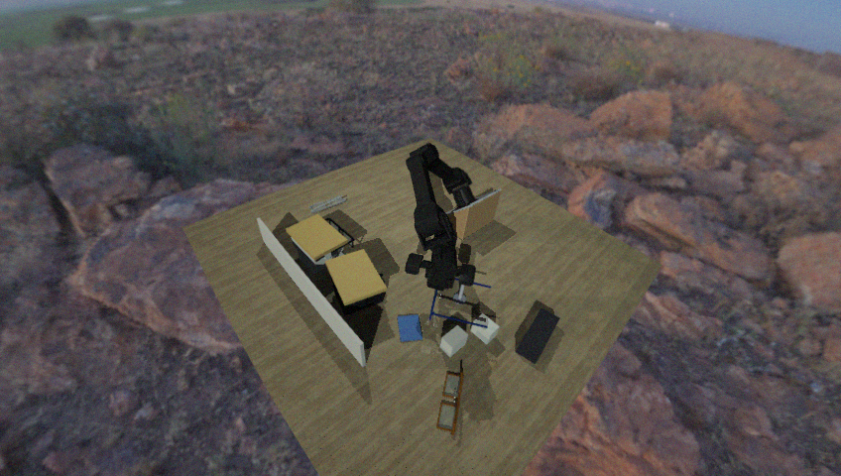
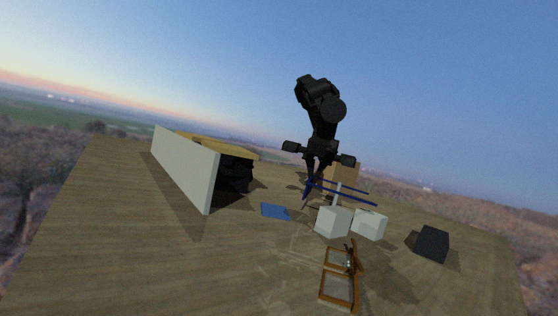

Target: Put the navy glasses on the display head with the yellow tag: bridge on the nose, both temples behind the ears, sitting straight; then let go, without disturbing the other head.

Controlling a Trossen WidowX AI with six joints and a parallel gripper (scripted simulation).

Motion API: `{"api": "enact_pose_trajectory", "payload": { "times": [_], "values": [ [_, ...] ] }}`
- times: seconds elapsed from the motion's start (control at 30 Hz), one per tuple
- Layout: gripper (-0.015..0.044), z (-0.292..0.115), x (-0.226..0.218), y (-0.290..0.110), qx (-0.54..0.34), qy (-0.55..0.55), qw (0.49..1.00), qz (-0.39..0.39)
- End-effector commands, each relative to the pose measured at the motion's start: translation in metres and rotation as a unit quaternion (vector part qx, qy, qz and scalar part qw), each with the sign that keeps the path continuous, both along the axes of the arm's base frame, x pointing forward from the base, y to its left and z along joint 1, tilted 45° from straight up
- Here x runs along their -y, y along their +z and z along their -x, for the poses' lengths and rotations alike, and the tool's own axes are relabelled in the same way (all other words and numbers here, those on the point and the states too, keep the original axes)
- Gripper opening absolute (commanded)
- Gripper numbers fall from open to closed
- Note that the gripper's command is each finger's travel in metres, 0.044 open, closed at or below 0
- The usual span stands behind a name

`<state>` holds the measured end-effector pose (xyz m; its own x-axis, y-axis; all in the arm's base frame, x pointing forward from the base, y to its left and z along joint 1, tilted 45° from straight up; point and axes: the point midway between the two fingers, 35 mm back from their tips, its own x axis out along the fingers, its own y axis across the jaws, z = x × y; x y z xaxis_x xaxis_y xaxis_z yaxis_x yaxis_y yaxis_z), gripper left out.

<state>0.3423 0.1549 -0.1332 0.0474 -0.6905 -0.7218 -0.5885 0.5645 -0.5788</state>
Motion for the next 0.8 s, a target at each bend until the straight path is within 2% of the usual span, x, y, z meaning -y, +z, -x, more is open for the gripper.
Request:
{"api": "enact_pose_trajectory", "payload": {
  "times": [0.0,0.77],
  "values": [
    [0.0000,0.0000,0.0008,0.0007,0.000,0.002,1.000,0.001],
    [0.0000,0.0043,0.0032,0.0027,0.000,0.002,1.000,0.001]
  ]
}}
